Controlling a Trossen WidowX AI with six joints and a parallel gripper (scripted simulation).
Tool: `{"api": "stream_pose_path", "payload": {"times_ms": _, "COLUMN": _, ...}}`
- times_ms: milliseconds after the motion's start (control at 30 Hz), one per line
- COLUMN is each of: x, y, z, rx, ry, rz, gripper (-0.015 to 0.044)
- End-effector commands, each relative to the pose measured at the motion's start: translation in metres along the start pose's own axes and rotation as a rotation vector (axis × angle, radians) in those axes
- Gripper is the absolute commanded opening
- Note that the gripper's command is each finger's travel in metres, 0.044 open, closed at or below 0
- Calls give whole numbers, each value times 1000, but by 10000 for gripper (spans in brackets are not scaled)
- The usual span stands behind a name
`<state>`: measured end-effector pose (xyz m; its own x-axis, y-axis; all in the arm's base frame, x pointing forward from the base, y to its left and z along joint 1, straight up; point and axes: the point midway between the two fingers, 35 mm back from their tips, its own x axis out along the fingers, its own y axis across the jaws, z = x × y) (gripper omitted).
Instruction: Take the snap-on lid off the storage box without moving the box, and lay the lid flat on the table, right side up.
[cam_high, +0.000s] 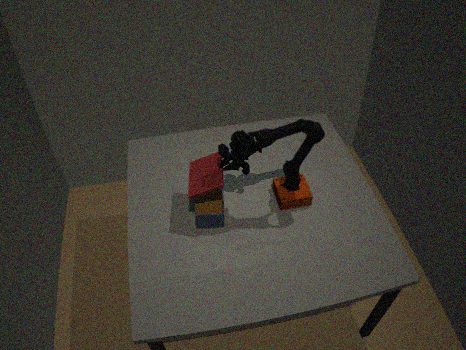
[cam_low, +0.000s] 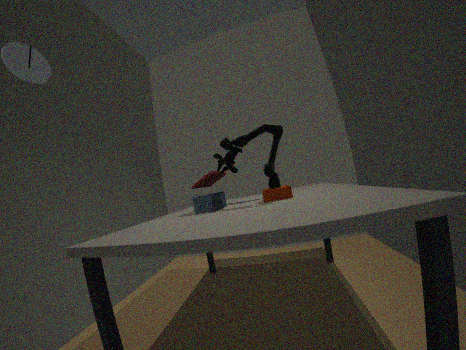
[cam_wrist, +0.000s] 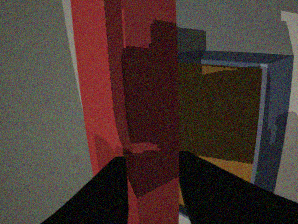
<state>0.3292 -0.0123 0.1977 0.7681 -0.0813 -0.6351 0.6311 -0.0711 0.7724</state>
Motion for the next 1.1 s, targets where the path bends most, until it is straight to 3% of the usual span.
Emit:
{"api": "stream_pose_path", "payload": {"times_ms": 0, "x": -2, "y": 3, "z": 6, "rx": -4, "ry": 2, "rz": 15, "gripper": 0}}
{"api": "stream_pose_path", "payload": {"times_ms": 1067, "x": -5, "y": 1, "z": 70, "rx": -10, "ry": -2, "rz": 14, "gripper": 0}}
